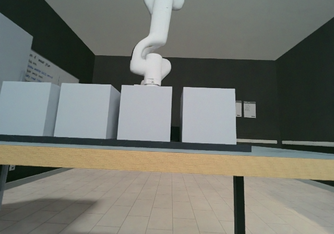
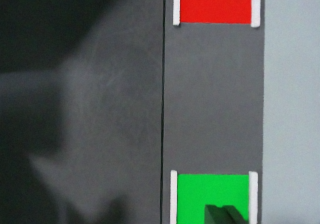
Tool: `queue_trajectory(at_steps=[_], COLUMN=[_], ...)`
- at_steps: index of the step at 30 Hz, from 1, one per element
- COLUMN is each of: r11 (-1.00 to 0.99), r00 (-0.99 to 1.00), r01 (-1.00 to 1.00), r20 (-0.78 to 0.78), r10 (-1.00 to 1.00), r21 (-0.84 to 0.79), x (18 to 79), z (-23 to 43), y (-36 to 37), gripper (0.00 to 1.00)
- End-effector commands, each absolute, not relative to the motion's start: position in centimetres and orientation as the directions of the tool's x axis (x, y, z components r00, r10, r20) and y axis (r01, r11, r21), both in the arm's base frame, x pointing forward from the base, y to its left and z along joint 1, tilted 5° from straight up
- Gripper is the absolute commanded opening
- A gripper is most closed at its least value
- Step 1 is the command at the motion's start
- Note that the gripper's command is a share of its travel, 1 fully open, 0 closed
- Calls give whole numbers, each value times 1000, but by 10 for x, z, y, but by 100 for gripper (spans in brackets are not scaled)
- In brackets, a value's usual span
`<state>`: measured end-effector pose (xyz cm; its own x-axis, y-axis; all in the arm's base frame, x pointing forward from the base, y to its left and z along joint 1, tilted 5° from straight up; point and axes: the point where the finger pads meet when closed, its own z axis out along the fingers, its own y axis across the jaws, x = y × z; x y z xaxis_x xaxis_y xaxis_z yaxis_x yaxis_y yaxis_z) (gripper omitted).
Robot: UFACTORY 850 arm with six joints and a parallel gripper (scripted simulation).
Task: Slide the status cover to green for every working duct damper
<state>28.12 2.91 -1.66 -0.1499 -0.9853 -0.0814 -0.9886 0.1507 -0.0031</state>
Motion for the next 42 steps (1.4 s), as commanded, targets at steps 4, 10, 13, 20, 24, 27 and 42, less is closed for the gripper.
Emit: queue_trajectory(at_steps=[4,10,13,20,24,27,42], r11=[151,151,151,151,151,151,151], r00=[-150,-150,-150,-150,-150,-150,-150], r01=[-989,-989,-989,-989,-989,-989,-989], r20=[-82,-82,-82,-82,-82,-82,-83], r10=[-985,-985,-985,-985,-985,-985,-985], r21=[-4,-4,-4,-4,-4,-4,-4], x=[281,281,281,281,281,281,281], z=[5,10,10,10,10,14,44], y=[27,27,27,27,27,27,24], gripper=[0,0,0,0,0,0,0])
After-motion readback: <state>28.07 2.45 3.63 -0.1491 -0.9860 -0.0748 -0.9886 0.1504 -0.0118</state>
